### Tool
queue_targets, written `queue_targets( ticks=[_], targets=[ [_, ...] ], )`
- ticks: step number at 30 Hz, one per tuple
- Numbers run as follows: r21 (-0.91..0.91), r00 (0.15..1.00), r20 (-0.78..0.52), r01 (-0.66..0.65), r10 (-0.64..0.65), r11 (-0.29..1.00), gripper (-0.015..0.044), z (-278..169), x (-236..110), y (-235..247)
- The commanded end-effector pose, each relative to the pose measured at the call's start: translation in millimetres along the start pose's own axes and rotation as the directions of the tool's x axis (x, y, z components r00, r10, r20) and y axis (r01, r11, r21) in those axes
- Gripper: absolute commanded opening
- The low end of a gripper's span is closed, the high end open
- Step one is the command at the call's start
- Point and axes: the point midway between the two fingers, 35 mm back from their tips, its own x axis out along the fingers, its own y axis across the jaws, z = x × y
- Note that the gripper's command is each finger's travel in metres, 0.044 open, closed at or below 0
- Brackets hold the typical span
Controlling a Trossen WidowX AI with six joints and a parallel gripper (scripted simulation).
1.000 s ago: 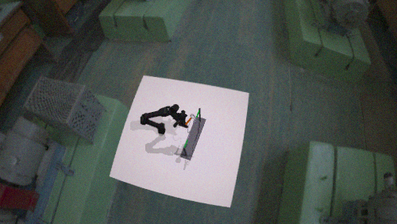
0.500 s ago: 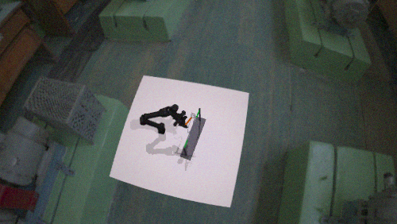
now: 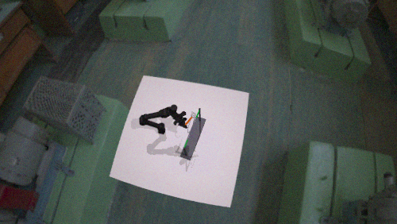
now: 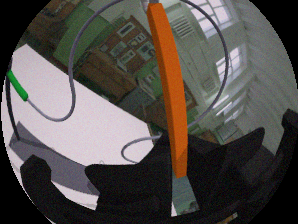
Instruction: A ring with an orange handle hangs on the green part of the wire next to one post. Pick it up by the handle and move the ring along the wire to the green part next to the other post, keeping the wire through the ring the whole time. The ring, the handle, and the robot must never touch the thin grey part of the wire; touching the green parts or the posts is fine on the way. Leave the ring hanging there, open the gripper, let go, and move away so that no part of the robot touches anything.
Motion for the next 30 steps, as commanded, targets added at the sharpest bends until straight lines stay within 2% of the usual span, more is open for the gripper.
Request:
queue_targets(
  ticks=[1,30],
  targets=[
    [-0.049,1.000,0.006,0.030,-0.029,0.998,-0.0150,-1,0,-3],
    [-0.359,0.981,0.081,0.195,-0.178,0.913,-0.0150,1,0,-14]
  ],
)
